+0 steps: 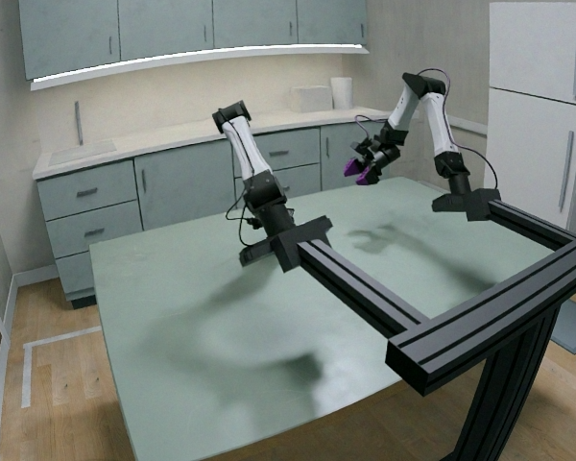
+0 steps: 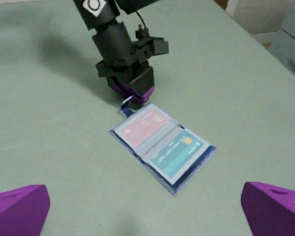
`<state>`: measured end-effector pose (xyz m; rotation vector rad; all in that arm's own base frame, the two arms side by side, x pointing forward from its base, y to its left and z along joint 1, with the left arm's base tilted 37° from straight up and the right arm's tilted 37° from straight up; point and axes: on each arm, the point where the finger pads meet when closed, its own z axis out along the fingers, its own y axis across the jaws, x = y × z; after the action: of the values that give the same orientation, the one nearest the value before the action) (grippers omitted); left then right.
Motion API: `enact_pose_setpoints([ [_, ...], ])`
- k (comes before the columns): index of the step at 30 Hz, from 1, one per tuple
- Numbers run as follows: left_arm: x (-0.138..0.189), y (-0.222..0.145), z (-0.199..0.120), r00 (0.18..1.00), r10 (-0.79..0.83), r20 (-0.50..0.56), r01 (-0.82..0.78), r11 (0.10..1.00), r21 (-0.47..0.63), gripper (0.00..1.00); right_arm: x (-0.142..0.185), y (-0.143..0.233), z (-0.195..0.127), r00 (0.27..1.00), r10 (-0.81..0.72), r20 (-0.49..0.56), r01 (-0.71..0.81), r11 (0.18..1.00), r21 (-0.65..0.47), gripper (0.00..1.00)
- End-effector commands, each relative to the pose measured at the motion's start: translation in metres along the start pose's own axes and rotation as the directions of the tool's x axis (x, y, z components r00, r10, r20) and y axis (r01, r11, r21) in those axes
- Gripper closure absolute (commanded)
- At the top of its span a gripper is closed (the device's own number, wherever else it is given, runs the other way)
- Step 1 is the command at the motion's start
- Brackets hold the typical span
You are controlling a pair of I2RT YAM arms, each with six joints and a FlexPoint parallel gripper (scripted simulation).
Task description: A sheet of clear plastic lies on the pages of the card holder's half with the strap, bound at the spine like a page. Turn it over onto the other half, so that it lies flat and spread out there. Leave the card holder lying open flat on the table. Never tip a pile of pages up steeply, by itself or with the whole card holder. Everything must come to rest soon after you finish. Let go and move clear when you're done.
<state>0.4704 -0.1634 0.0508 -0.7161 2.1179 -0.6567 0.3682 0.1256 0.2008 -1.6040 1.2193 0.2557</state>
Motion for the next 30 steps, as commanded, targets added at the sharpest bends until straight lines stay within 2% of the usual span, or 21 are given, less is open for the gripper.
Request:
enact_pose_setpoints([
  [1,0.001,-0.016,0.005,1.0,0.002,-0.003,-0.002,1.0,0.019,0.82,-0.003,-0.002,-0.002,1.0,-0.008,0.0,0.008,1.0,0.0,0.0],
  [20,-0.003,-0.016,0.019,1.0,0.002,0.005,-0.002,1.0,0.025,0.82,-0.003,-0.002,-0.002,1.0,-0.008,0.0,0.008,1.0,0.0,0.0],
  [25,-0.002,-0.012,0.019,1.0,0.004,0.005,-0.004,1.0,0.009,0.96,-0.003,-0.002,-0.002,1.0,-0.008,0.0,0.008,1.0,0.0,0.0],
  [30,-0.005,-0.009,0.019,1.0,0.0,0.008,0.0,1.0,0.005,1.0,-0.003,-0.002,-0.002,1.0,-0.008,0.0,0.008,1.0,0.0,0.0],
])
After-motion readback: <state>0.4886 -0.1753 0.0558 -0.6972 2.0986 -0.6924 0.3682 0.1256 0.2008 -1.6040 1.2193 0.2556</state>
